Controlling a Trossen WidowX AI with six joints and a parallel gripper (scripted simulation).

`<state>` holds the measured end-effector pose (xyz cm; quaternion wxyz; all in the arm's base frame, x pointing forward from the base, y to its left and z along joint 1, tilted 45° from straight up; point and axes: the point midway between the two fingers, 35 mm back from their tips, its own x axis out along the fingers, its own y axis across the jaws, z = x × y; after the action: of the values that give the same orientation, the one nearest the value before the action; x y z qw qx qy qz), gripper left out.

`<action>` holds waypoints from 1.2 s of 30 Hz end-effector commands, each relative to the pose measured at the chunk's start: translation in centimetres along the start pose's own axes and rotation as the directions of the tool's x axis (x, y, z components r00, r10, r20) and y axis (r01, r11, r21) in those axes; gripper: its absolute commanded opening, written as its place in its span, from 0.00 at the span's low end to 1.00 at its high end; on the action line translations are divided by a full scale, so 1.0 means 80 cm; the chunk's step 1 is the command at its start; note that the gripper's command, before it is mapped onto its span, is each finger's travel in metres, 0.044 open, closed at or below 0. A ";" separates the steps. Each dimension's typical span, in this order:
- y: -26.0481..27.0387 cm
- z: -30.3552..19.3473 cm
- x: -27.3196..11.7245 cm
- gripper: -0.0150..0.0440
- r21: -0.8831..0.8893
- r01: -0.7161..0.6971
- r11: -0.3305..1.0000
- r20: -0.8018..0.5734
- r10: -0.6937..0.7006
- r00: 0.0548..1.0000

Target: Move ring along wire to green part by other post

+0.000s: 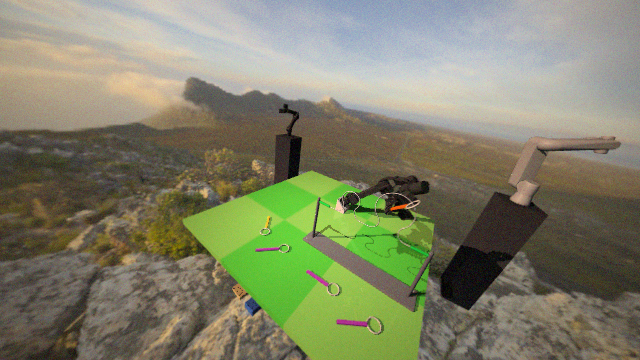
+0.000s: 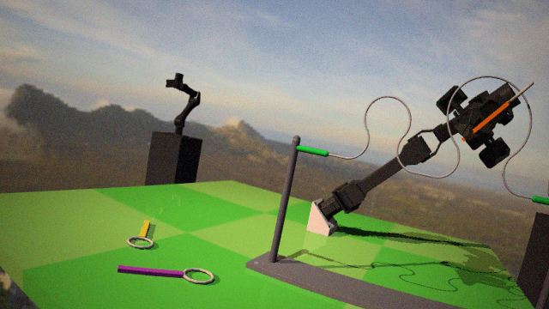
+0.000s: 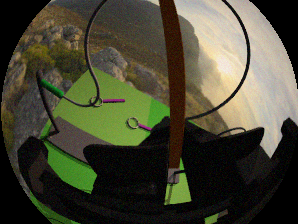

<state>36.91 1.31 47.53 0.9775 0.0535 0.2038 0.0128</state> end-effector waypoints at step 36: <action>0.022 0.004 0.000 0.00 0.426 -0.217 0.878 0.104 0.190 0.976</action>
<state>37.13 2.83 47.94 0.9461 0.2686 0.1699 0.0619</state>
